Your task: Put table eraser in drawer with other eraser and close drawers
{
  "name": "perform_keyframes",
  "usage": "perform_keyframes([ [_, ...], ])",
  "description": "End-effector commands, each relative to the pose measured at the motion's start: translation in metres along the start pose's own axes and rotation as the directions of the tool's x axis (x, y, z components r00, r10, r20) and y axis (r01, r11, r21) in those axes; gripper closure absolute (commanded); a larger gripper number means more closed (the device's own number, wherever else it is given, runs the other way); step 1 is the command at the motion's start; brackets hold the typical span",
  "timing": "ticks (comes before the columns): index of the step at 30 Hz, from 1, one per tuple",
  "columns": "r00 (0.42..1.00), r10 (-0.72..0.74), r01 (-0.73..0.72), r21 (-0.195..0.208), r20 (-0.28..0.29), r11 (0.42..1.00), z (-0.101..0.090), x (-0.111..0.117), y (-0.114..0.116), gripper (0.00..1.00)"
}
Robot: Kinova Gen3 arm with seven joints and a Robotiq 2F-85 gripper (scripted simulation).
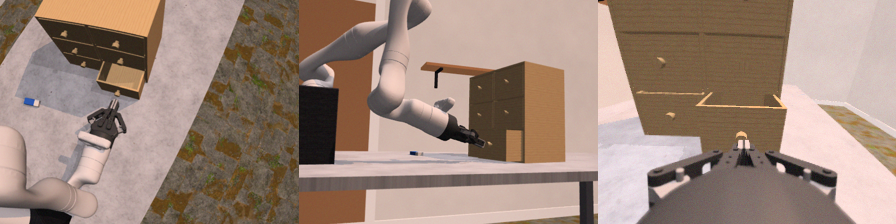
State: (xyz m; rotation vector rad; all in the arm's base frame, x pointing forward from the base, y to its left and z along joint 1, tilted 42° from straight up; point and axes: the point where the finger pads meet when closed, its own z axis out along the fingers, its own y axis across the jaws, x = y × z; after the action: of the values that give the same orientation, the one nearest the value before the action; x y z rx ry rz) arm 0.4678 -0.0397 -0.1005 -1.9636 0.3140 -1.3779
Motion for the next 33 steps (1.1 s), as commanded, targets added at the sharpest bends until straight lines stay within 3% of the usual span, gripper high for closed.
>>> perform_keyframes([
  [1,1.0,0.003,-0.003,-0.003,0.003,1.0,0.007,0.003,0.001,1.0],
  [33,1.0,0.006,-0.006,-0.004,0.003,1.0,0.054,0.02,0.002,1.0],
])
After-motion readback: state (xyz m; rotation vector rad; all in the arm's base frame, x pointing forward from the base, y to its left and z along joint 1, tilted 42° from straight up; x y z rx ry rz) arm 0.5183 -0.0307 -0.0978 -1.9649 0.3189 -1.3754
